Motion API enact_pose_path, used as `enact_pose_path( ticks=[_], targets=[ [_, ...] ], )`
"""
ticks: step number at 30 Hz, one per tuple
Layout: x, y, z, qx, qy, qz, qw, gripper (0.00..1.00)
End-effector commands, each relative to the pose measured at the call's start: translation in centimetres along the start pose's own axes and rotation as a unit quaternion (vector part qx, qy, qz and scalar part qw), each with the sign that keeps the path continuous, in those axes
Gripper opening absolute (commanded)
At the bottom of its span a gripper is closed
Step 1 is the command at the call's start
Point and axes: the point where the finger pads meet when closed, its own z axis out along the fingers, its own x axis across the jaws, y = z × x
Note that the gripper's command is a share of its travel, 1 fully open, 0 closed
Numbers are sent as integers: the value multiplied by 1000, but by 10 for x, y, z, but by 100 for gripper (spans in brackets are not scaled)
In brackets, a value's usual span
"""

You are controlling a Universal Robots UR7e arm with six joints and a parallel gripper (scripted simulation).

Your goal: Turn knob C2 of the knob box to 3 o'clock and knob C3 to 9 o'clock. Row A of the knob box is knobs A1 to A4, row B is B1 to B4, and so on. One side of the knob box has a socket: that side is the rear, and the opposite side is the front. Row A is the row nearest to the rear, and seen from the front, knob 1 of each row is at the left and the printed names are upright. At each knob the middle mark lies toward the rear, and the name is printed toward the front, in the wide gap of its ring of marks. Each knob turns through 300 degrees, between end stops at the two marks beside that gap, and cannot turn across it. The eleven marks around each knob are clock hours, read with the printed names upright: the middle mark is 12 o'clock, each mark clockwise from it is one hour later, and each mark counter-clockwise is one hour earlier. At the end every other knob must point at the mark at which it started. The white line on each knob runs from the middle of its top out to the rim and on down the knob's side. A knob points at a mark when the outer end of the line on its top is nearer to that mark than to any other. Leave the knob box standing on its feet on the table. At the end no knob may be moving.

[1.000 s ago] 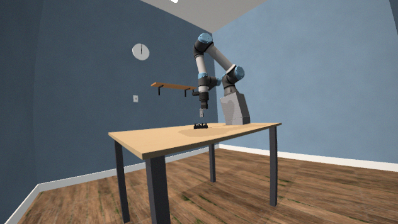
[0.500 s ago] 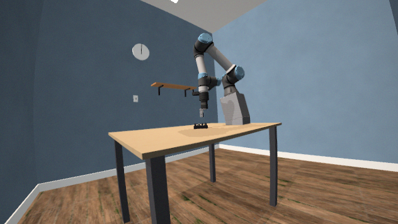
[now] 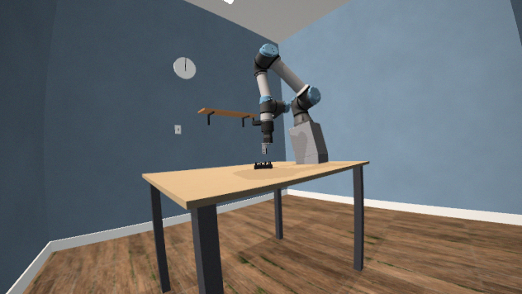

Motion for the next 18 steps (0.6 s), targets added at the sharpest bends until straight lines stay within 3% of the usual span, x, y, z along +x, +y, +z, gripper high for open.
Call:
enact_pose_path(
  ticks=[1, 18],
  targets=[
    [0, 0, 1, 0, 0, 0, 1000, 46],
    [-1, 0, 16, 0, 0, 0, 1000, 46]
  ],
)
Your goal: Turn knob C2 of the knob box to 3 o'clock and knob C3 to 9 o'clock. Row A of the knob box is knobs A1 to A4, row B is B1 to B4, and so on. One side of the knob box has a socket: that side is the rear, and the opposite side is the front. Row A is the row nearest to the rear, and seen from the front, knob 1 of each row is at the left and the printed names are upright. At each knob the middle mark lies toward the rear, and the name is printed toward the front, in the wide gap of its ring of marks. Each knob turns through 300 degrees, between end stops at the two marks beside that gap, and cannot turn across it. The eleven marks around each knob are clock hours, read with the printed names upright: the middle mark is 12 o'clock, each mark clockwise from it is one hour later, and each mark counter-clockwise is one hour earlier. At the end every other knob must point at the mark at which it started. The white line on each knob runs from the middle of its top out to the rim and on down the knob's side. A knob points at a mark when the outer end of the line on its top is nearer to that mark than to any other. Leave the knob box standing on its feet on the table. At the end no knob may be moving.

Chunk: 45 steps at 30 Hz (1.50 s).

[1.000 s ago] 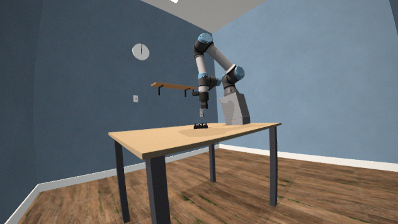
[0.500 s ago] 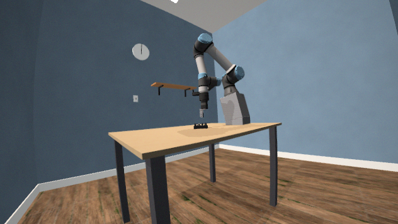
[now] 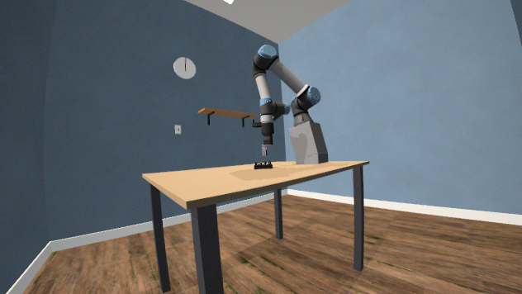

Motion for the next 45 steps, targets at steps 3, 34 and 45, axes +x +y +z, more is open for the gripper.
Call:
enact_pose_path(
  ticks=[3, 34, 45],
  targets=[
    [0, 0, 9, 0, 0, 0, 1000, 46],
    [-1, 0, 31, 0, 0, 0, 1000, 46],
    [-1, 0, 31, 0, 0, 0, 1000, 46]
  ],
)
